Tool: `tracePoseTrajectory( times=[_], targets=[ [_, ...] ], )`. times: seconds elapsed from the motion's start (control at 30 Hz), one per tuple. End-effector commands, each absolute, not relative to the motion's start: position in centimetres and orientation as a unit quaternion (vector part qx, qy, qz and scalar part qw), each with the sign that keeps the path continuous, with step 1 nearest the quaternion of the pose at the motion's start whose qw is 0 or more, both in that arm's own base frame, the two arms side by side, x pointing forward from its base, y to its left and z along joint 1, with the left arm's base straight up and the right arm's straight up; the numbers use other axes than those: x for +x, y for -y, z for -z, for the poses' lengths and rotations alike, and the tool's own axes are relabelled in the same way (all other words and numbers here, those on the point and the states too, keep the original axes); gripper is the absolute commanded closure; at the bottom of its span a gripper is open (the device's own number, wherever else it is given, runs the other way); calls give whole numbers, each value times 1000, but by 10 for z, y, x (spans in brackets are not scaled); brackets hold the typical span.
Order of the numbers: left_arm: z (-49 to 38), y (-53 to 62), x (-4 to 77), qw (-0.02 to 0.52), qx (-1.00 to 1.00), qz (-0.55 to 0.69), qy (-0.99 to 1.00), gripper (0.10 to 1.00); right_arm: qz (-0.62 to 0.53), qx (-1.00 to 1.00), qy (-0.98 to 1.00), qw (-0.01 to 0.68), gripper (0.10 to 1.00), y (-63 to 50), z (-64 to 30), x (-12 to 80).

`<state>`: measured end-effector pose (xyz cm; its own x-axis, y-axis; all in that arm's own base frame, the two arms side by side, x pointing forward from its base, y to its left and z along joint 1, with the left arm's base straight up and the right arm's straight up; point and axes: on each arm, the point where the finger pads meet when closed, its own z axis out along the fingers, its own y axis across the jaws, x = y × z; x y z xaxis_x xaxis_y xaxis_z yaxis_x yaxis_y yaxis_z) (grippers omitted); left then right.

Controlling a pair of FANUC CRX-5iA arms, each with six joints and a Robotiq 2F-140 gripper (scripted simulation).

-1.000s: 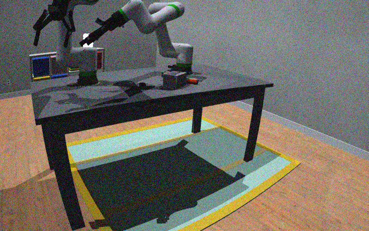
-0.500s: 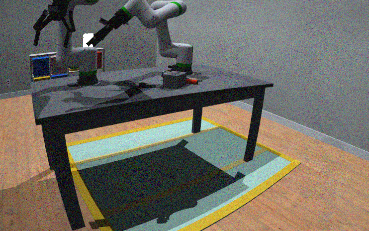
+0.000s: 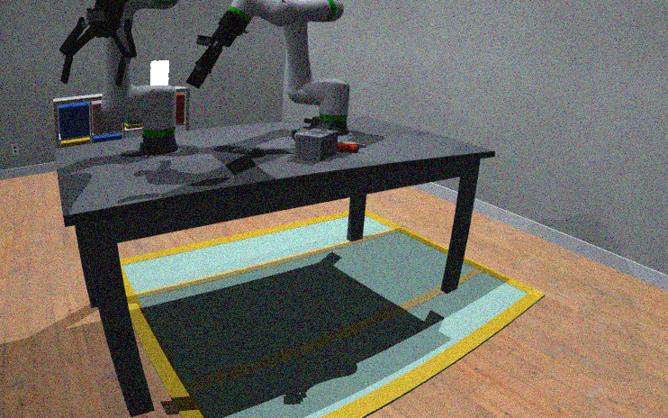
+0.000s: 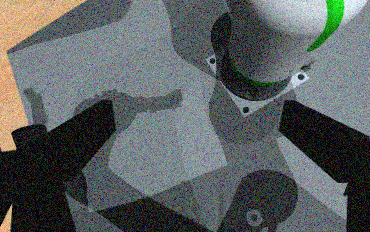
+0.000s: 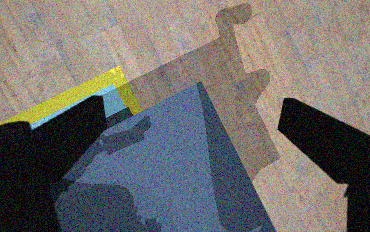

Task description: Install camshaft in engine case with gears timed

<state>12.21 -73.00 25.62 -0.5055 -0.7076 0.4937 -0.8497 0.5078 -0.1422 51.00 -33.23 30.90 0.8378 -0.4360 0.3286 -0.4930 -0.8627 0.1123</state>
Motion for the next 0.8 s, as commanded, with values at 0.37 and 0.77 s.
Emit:
tracePoseTrajectory(
  times=[0.37,0.77],
  targets=[
    [-235,593,111,-3,474,-121,872,98,-149,954,244,97,98,333,-310,510],
    [-215,467,105,-179,469,-61,863,98,-149,954,244,97,98,333,-310,510]
  ],
)
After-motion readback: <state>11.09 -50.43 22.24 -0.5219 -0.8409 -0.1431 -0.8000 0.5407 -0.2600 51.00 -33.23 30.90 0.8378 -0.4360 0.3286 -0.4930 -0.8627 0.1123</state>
